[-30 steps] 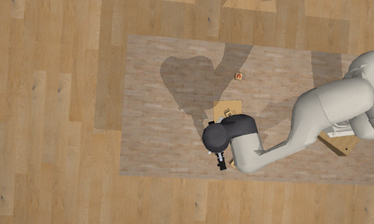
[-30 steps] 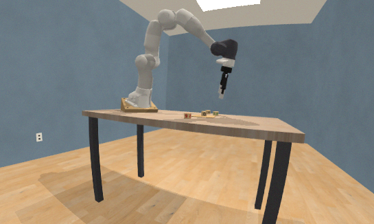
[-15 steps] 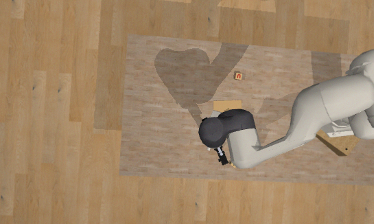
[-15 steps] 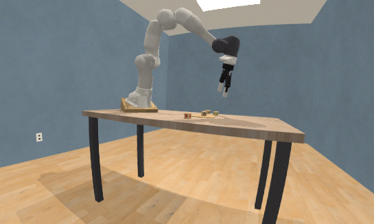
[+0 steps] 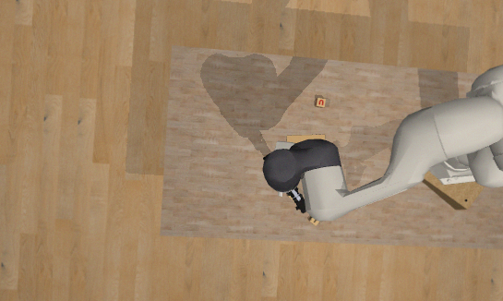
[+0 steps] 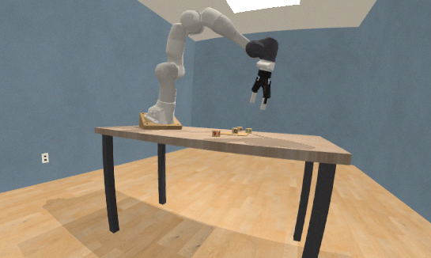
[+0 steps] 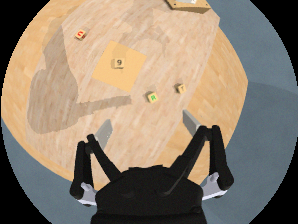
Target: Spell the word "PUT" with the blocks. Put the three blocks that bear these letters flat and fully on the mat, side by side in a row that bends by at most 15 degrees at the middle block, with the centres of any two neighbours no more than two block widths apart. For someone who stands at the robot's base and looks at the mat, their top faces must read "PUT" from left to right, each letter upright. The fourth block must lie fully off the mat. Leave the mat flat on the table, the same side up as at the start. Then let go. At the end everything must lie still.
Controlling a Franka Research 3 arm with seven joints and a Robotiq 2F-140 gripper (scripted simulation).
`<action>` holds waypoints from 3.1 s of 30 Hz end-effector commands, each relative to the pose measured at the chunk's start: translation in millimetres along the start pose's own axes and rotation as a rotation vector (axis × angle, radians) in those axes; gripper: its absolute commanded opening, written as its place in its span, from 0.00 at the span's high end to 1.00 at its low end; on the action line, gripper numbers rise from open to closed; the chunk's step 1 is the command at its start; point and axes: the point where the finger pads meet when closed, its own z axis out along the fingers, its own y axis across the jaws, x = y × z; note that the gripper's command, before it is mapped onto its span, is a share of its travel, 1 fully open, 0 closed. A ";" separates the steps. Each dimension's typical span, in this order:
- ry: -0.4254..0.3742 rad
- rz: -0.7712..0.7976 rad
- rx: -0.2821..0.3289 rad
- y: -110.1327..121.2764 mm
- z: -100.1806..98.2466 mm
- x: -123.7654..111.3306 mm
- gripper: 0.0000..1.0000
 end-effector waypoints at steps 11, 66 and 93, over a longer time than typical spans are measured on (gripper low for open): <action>0.012 -0.261 0.002 -16.7 -19.2 7.7 0.00; 0.028 -0.947 -0.001 -74.9 -95.3 37.9 0.00; 0.037 -1.282 -0.007 -99.1 -133.0 59.6 0.00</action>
